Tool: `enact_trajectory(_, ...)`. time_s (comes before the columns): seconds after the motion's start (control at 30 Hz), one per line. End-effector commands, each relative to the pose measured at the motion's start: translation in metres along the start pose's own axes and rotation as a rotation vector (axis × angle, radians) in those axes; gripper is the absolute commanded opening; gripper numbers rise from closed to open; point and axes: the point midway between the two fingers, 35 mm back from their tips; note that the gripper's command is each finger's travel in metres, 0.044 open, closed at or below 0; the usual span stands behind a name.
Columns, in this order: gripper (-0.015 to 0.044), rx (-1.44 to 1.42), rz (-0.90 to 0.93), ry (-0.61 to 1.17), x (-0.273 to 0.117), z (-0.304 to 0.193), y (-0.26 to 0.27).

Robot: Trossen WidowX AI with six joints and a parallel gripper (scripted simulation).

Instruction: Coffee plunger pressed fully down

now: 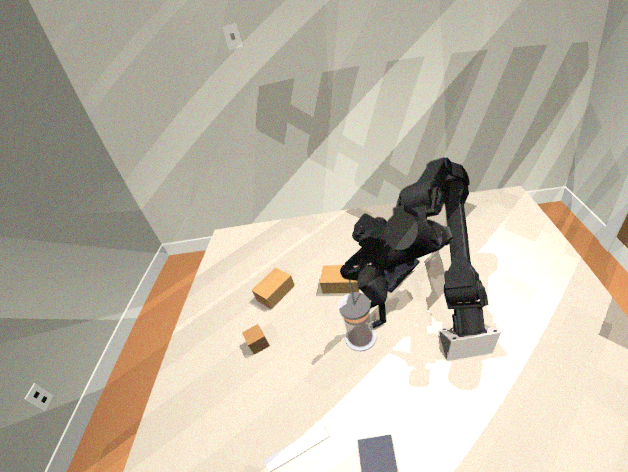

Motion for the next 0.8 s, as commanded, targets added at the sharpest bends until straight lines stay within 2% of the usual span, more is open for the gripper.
enact_trajectory(0.0,0.0125,-0.001,0.004,0.02,0.005,-0.01,0.001)
enact_trajectory(0.77,0.0125,0.0,0.011,0.029,0.026,-0.042,0.003)
Point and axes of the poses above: the point midway between the two fingers, 35 mm back from their tips, its own x axis out along the fingers, its own y axis across the jaws, z = x × y, and after that the axes turned 3 degrees about x, right-handed
